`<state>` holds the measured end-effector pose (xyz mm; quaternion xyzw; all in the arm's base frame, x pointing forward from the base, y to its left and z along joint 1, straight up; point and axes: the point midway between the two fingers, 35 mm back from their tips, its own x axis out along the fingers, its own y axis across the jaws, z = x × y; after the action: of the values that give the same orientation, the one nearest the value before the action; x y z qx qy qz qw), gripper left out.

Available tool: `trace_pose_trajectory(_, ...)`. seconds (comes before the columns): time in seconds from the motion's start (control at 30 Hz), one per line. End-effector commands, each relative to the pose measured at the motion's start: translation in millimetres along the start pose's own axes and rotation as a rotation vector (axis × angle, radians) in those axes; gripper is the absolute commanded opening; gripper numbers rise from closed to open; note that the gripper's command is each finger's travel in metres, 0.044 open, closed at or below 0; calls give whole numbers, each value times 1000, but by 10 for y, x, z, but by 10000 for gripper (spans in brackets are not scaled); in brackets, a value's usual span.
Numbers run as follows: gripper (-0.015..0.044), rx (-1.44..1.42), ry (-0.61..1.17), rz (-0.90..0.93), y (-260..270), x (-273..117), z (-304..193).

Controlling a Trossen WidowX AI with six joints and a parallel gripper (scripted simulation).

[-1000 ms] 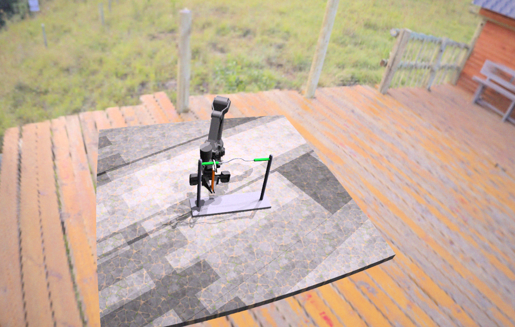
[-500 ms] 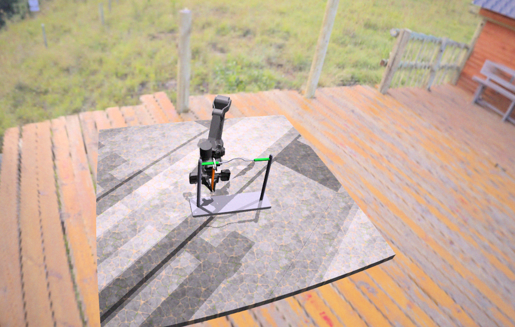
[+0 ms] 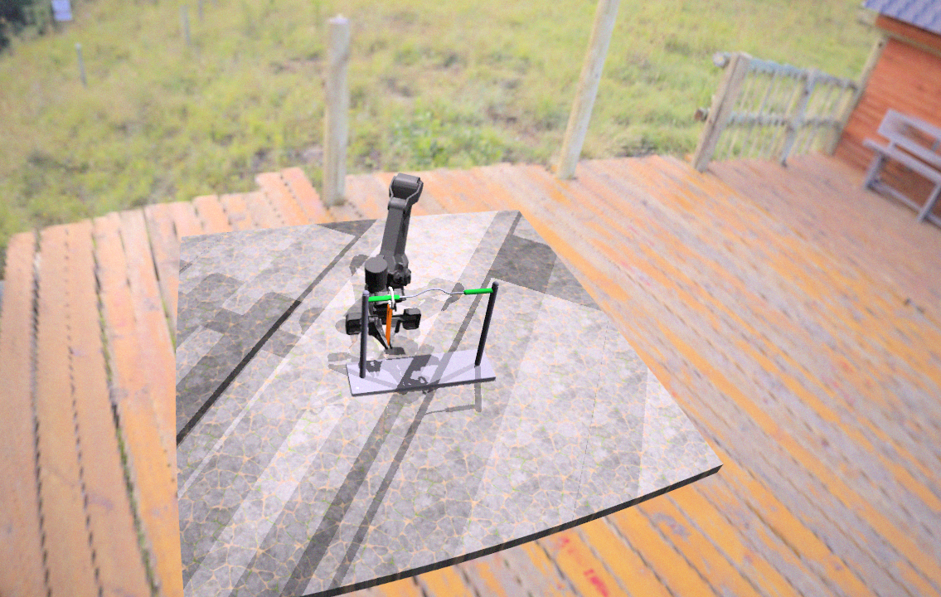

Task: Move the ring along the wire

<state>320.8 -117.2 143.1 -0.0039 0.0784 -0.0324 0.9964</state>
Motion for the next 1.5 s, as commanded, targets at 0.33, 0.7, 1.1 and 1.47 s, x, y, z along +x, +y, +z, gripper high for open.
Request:
trace_pose_trajectory(0.33, -150, -4, 1, 6, 70, 1, 5)
trace_pose_trajectory(0.7, -150, 0, 3, 9, 183, 2, 7)
trace_pose_trajectory(1.1, -150, 17, 4, 12, 323, 4, 9)
trace_pose_trajectory(1.47, -150, 77, 4, 14, 502, 6, 15)
